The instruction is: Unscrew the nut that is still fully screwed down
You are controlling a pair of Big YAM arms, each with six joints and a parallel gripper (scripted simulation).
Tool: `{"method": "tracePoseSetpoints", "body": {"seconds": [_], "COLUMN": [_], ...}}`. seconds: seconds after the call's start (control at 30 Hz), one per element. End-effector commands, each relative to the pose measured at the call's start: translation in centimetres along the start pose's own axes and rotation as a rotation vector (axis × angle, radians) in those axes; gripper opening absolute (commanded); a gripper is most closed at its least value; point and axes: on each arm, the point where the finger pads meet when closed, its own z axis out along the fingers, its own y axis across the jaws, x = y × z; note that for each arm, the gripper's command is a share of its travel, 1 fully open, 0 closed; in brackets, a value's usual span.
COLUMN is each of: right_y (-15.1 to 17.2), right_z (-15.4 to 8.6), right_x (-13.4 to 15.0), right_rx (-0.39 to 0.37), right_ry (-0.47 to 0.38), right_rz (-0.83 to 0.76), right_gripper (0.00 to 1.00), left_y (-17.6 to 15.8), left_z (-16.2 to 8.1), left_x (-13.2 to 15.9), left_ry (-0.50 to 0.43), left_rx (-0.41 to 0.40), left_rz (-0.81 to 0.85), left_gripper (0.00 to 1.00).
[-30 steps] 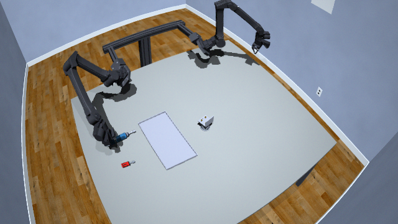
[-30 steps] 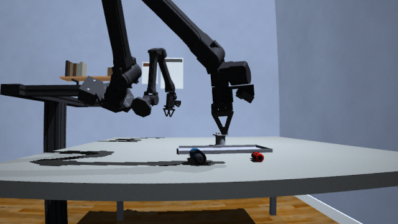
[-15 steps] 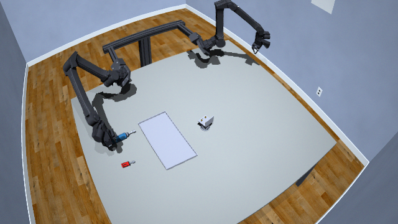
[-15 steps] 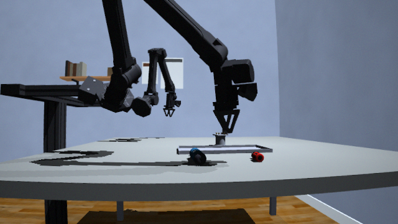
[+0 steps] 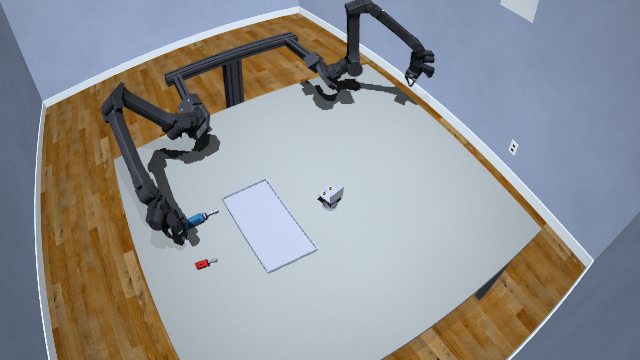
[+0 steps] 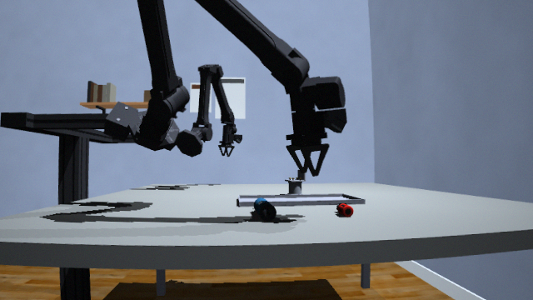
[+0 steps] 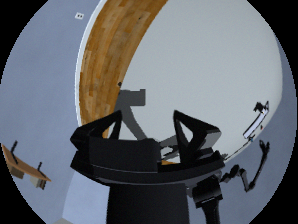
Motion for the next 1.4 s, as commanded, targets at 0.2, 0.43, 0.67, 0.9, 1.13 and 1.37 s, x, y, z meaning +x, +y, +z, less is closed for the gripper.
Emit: {"method": "tracePoseSetpoints", "body": {"seconds": [0.2,0.43,0.67,0.9,1.13,1.37], "right_y": [-1.2,-1.5,-2.1,-2.3,-2.9,-3.0], "right_z": [-0.7,-1.0,-1.4,-1.5,-2.0,-2.1], "right_x": [-2.0,-2.5,-3.1,-3.3,-3.9,-4.1], "right_rx": [-0.009,-0.012,-0.014,-0.015,-0.014,-0.017], "right_ry": [-0.025,-0.035,-0.048,-0.052,-0.067,-0.071], "right_rz": [-0.194,-0.276,-0.418,-0.458,-0.6,-0.683], "right_gripper": [0.65,0.65,0.65,0.65,0.65,0.65], "left_y": [0.8,0.8,0.8,0.8,0.8,0.8], "left_z": [-1.0,-1.0,-1.0,-1.0,-1.0,-1.0], "left_x": [-0.9,-0.9,-0.9,-0.9,-0.9,-0.9], "left_ry": [-0.024,-0.024,-0.024,-0.024,-0.024,-0.024], "left_rx": [-0.021,-0.021,-0.021,-0.021,-0.021,-0.021], "left_rz": [-0.003,-0.003,-0.003,-0.003,-0.003,-0.003], "left_gripper": [0.86,0.86,0.86,0.86,0.86,0.86]}}
